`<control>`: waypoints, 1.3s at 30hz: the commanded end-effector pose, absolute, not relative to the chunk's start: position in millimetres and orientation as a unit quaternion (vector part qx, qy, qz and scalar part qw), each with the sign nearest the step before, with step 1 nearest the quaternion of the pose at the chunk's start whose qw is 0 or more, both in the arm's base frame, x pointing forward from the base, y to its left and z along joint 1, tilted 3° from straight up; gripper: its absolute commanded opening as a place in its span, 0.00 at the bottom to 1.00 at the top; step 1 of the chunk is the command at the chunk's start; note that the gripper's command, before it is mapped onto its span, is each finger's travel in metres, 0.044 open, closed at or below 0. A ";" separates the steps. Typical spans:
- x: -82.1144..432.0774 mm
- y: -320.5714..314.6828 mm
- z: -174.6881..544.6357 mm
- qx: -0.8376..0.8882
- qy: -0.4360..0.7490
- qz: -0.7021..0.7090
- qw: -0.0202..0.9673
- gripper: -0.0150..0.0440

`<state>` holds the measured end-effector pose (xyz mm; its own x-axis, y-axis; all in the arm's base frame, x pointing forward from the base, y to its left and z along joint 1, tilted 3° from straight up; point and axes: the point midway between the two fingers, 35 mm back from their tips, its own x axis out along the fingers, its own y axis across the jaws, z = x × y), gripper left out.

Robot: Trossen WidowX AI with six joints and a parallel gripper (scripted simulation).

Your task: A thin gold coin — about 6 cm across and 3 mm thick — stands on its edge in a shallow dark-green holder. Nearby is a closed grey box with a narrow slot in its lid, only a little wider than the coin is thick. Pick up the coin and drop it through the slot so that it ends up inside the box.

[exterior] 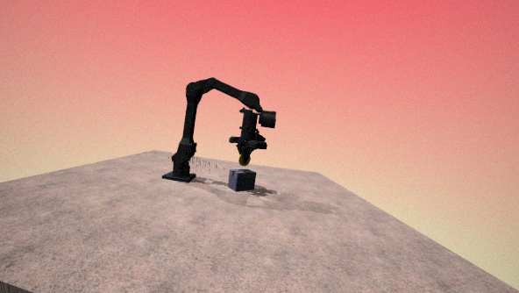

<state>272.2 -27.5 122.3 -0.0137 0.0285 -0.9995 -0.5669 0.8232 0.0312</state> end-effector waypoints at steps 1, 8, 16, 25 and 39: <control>272.2 -27.1 122.3 -0.199 0.677 0.221 0.673 0.25; 272.2 -27.3 120.1 -0.199 0.677 0.221 0.673 0.25; 271.0 -28.0 116.4 -0.201 0.676 0.222 0.673 0.25; 271.0 -27.6 112.9 -0.202 0.676 0.224 0.673 0.25; 271.1 -27.3 107.0 -0.201 0.676 0.223 0.673 0.25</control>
<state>271.9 -27.5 109.3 -0.0104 0.0280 -0.9996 -0.5698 0.8213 0.0290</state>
